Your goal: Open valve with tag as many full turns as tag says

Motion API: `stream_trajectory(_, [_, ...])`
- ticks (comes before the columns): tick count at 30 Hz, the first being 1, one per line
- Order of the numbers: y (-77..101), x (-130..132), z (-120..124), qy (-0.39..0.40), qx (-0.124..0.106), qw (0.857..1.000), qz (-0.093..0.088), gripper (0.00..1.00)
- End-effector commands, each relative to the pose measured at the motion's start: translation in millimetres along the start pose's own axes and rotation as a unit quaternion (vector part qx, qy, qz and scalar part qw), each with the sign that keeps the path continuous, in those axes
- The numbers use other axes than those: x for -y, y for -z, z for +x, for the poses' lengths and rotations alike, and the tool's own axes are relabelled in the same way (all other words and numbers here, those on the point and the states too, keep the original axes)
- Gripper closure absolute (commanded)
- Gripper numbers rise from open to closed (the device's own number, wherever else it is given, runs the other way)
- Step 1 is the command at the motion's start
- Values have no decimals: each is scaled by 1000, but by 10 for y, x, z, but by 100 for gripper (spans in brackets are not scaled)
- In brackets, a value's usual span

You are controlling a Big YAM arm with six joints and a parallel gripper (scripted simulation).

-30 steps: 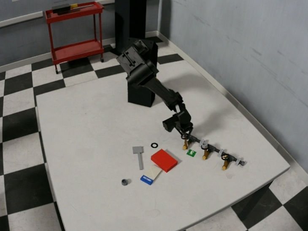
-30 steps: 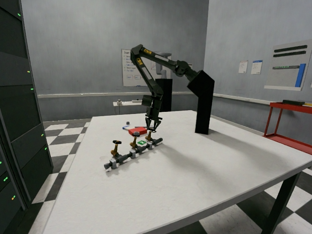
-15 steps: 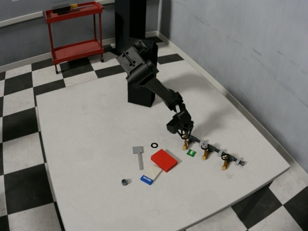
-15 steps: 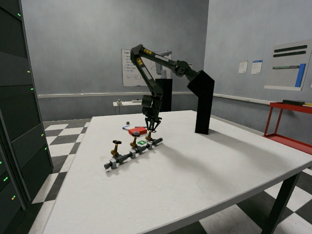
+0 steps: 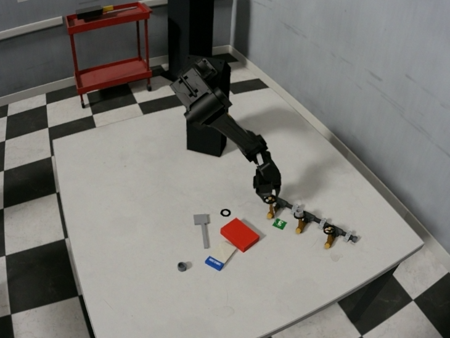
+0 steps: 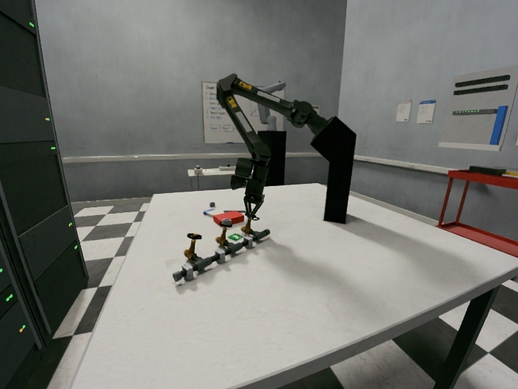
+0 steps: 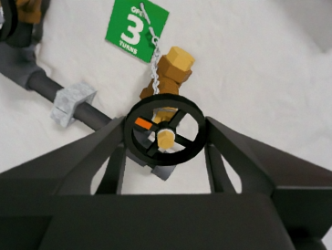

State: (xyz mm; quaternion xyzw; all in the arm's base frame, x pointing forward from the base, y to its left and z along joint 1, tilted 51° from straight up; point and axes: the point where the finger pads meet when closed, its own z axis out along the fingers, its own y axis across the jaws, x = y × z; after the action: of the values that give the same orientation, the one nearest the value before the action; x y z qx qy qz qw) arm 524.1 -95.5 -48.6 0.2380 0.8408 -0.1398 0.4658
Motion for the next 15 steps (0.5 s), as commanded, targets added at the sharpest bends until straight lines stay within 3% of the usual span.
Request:
stream_trajectory(1, [-25,30,-28,175,4,985,-1,100])
stream_trajectory(9, [-25,30,-26,337,3,941,0,100])
stream_trajectory(11, [-25,30,-26,337,3,941,0,100])
stream_trajectory(12, [-25,31,-25,386,3,922,0,100])
stream_trajectory(15, [-25,31,-24,442,2,897,0,100])
